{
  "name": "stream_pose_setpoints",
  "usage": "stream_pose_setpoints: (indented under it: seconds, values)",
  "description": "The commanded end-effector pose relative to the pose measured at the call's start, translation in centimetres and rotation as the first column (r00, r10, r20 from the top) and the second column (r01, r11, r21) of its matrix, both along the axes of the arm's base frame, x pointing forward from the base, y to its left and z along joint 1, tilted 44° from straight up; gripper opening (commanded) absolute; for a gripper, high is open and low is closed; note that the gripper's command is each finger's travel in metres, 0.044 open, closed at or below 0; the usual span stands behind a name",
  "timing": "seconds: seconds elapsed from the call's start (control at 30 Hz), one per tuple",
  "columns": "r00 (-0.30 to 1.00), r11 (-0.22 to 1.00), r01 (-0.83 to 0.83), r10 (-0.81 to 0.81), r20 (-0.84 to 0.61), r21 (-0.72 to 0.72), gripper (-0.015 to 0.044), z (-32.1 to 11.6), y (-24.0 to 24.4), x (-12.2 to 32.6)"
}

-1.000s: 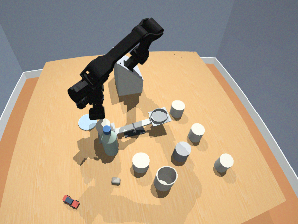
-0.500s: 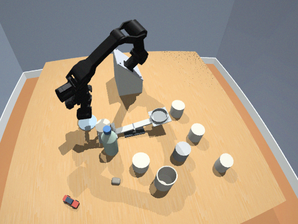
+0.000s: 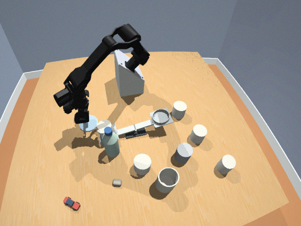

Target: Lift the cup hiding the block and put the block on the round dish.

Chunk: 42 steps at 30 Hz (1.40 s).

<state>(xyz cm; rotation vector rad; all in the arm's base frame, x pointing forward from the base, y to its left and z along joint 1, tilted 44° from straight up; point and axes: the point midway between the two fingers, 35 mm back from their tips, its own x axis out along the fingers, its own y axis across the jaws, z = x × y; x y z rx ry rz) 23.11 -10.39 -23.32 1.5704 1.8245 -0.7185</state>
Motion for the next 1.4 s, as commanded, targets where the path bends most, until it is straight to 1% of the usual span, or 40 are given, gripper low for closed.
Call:
stream_pose_setpoints:
  seconds: [0.0,0.63,1.17,1.2,1.3,1.37]
  values:
    - [1.0,1.0,0.001,-0.001,-0.011,0.012,0.0,-1.3,1.6,-0.6]
    - [1.0,1.0,0.001,-0.001,-0.011,0.013,0.0,-2.8,3.0,-0.8]
    - [1.0,1.0,-0.003,0.003,-0.012,0.011,0.042,-2.4,2.5,-0.8]
    - [1.0,1.0,-0.003,0.003,-0.012,0.011,0.044,-1.9,2.0,-0.6]
    - [1.0,1.0,0.0,0.0,-0.012,0.01,0.044,1.0,-0.6,-0.2]
    - [1.0,1.0,0.001,-0.001,-0.012,0.01,0.044,1.7,-1.2,-0.1]
